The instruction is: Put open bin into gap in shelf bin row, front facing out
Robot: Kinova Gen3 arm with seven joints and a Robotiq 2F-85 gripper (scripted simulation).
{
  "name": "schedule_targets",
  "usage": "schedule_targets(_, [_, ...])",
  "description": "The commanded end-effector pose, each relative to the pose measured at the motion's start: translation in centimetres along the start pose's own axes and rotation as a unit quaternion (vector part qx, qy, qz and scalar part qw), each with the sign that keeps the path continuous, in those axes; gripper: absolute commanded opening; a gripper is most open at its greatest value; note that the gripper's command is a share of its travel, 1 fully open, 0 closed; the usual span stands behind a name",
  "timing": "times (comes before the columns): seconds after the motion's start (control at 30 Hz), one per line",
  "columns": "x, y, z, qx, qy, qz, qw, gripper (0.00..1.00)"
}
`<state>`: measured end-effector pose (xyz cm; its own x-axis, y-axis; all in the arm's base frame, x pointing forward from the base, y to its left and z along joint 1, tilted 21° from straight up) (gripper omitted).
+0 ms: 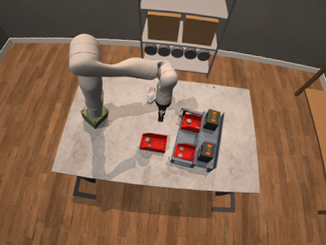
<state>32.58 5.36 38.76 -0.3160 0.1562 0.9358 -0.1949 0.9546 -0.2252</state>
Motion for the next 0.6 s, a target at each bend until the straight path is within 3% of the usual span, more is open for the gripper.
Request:
schedule_targets(0.0, [0.5, -0.3, 0.5, -0.003, -0.009, -0.005, 1.0, 1.0])
schedule_targets(0.23, [0.5, -0.3, 0.5, -0.003, -0.009, -0.005, 1.0, 1.0])
schedule_targets(0.4, [0.5, -1.6, 5.3, -0.003, -0.009, -0.005, 1.0, 1.0])
schedule_targets(0.57, [0.5, -1.6, 5.3, -0.003, -0.009, -0.005, 1.0, 1.0])
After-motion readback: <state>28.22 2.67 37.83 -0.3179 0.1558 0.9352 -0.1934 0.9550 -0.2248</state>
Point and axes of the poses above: the point where the finger pads meet when closed, its own x axis back along the fingers, its own y axis across the jaws, z = x × y, the point moved 9 cm from there along x, back along the fingers, and after that the axes turned 8 degrees about x, right-handed, at the moved point
